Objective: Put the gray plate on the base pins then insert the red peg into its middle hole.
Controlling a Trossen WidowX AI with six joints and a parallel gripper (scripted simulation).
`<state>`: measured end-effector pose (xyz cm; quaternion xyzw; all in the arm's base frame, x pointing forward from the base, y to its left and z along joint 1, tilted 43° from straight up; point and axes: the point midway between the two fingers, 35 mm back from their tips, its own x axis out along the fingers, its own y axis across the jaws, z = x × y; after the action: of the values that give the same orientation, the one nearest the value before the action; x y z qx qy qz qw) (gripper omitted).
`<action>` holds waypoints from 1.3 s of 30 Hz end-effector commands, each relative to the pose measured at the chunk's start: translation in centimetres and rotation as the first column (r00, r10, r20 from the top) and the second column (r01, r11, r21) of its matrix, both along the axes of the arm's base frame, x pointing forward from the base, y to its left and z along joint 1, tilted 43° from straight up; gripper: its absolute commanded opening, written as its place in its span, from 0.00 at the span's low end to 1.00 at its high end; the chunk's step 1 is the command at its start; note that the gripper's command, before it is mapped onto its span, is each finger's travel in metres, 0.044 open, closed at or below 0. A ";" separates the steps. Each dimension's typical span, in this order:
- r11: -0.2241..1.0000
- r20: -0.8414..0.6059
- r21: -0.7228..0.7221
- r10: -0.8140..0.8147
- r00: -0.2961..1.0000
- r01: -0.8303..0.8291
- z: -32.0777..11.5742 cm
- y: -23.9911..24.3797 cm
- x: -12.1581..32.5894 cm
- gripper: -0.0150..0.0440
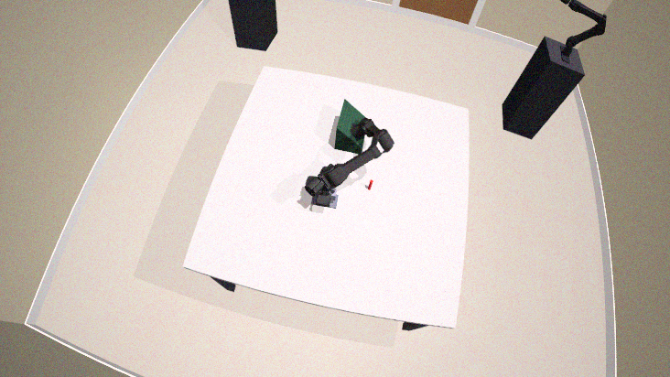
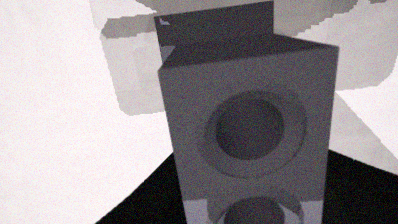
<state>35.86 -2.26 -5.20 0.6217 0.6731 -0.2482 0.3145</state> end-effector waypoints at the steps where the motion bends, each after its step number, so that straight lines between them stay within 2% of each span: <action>1: 1.000 -0.002 -0.004 -0.002 1.000 0.002 0.0 -0.1 0.0 0.25; 39: 1.000 0.000 -0.007 0.001 1.000 -0.001 -2.8 2.3 -0.1 0.25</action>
<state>35.73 0.11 -8.07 0.6198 0.6730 -0.2508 0.3163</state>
